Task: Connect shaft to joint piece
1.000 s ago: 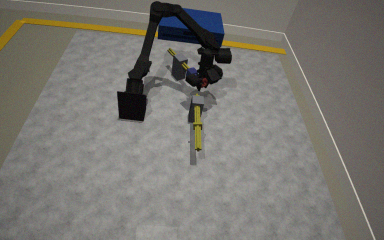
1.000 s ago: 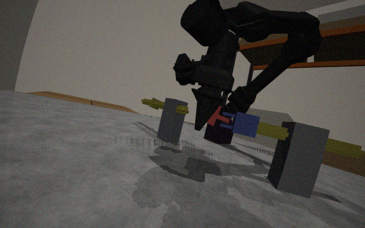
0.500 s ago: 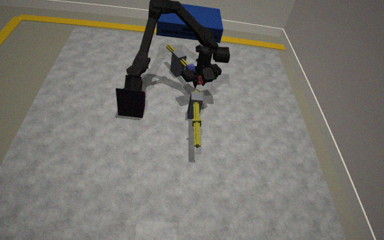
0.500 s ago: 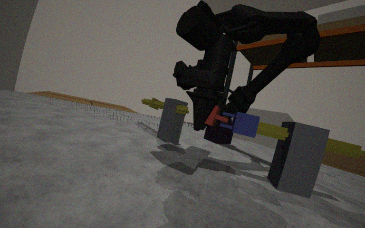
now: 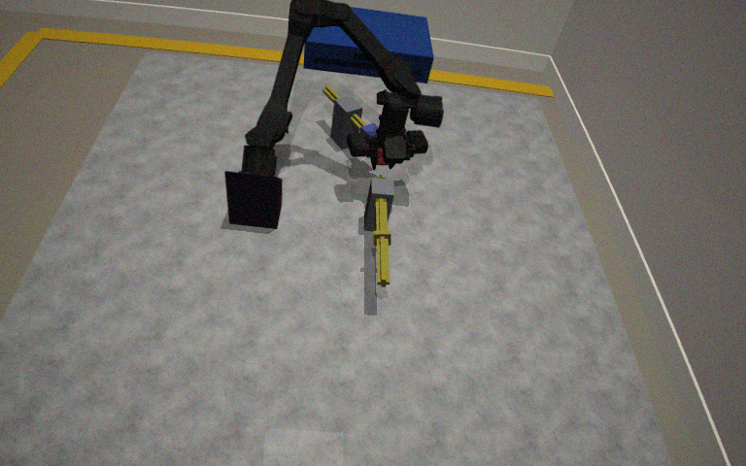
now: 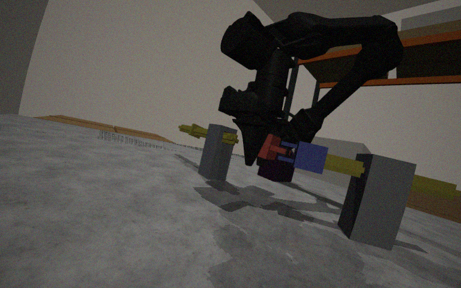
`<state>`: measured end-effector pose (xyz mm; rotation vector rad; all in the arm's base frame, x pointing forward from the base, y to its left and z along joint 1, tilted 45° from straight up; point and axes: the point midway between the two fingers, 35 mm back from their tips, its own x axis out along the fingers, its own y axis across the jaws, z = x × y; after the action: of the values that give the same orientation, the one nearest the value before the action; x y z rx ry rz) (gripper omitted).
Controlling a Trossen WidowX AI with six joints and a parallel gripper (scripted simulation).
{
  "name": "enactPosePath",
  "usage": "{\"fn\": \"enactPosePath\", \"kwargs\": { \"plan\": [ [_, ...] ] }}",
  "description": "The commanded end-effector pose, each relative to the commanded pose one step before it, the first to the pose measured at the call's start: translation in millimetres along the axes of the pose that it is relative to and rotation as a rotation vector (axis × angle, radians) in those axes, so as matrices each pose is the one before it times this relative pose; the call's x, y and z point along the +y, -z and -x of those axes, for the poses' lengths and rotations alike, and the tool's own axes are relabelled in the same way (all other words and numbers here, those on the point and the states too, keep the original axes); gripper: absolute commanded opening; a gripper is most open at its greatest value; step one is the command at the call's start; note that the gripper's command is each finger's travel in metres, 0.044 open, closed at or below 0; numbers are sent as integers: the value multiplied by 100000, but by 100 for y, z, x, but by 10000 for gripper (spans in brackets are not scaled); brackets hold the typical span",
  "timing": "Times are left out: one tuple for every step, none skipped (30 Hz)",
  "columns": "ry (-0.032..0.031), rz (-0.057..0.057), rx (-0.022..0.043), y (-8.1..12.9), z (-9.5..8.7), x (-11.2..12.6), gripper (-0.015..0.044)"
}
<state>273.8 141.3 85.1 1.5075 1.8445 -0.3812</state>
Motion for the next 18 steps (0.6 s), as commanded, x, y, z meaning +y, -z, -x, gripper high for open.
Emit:
{"fn": "enactPosePath", "kwargs": {
  "plan": [
    [-366, -6998, 1948, 16, -98, -334, 0],
    [-86, -1554, 377, 1, -18, -74, 0],
    [-93, -1555, 382, 1, -19, -74, 0],
    [-100, -1557, 388, 1, -19, -75, 0],
    [-107, -1561, 395, 1, -19, -75, 0],
    [-115, -1564, 403, 0, -20, -75, 0],
    [-123, -1566, 412, 0, -20, -75, 0],
    [-130, -1567, 423, 0, -21, -75, 0],
    [-138, -1569, 436, 0, -21, -75, 0],
    [-133, -1597, 446, -1, -21, -77, 0],
    [-91, -1143, 321, -1, -15, -55, 0],
    [-31, -401, 113, -1, -5, -19, 0],
    [0, 0, 0, 0, 0, 0, 0],
    [-76, -285, 55, 4, -1, -3, 0],
    [-76, -285, 55, 4, -1, -3, 0],
    [0, 0, 0, 0, 0, 0, 0],
    [0, 0, 0, 0, 0, 0, 0],
    [0, 0, 0, 0, 0, 0, 0]
  ]
}}
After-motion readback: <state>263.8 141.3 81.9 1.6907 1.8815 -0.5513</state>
